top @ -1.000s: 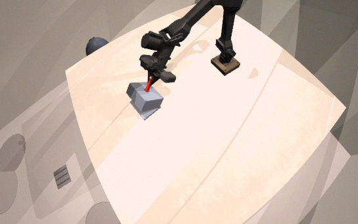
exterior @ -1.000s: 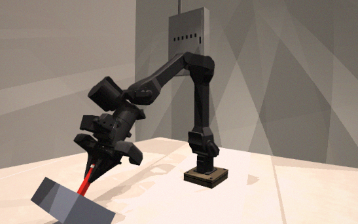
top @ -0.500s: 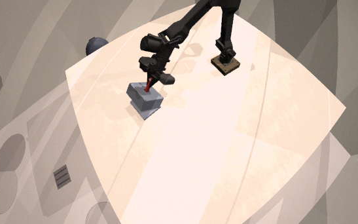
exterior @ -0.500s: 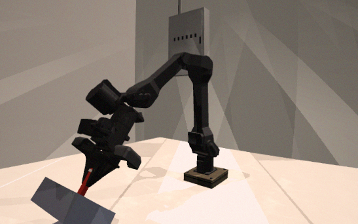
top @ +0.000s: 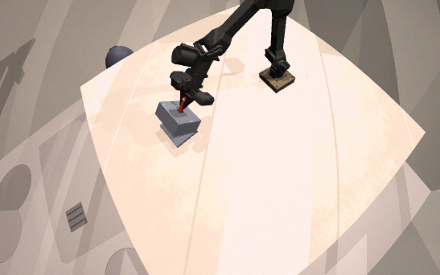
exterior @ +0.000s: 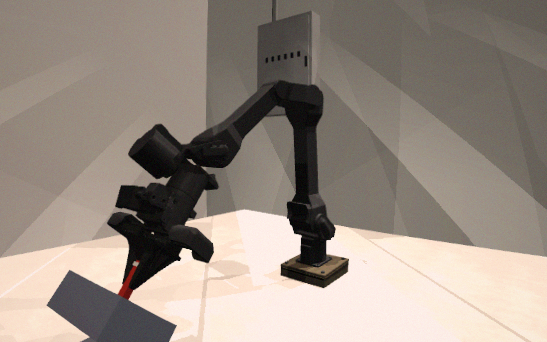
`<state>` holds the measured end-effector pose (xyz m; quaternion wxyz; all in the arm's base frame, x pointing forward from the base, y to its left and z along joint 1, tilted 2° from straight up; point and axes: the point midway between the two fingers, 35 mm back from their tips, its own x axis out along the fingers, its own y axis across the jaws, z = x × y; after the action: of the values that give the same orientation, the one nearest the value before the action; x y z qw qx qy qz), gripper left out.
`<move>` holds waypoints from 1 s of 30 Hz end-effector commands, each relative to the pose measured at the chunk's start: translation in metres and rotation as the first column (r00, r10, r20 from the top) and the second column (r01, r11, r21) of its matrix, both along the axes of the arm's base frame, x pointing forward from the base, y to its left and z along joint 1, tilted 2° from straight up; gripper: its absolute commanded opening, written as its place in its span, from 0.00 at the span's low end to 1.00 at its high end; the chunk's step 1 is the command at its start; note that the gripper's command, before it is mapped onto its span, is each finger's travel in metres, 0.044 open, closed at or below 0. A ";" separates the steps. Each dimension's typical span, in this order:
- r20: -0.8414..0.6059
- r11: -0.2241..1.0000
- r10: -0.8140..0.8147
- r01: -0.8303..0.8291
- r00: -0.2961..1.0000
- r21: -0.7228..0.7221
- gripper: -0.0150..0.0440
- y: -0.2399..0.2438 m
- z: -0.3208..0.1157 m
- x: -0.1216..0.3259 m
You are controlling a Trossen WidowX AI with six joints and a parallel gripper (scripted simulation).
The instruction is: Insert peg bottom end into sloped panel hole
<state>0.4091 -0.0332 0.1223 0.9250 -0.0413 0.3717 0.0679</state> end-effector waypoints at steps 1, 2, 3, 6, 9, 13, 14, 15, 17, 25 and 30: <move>0.000 1.000 0.000 0.000 1.000 0.000 0.25 0.000 0.000 0.000; 0.000 1.000 0.000 0.000 1.000 0.000 0.25 0.000 0.000 0.000; 0.000 1.000 0.000 0.000 1.000 0.000 0.25 0.000 0.000 0.000; 0.000 1.000 0.000 0.000 1.000 0.000 0.25 0.000 0.000 0.000; 0.000 1.000 0.000 0.000 1.000 0.000 0.39 0.000 0.000 0.000; 0.000 1.000 0.000 0.000 1.000 0.000 0.57 0.000 0.000 0.000; 0.000 1.000 0.000 0.000 1.000 0.000 0.61 0.000 0.000 0.000; 0.000 1.000 0.000 0.000 1.000 0.000 0.65 0.000 0.000 0.000; 0.000 1.000 0.000 0.000 1.000 0.000 0.74 0.000 0.000 0.000; 0.000 1.000 -0.001 0.001 1.000 0.000 1.00 -0.001 0.005 -0.004; 0.001 1.000 -0.002 0.002 1.000 0.000 1.00 -0.002 0.010 -0.009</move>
<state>0.4038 -0.0349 0.1267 0.9242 -0.0393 0.3742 0.0656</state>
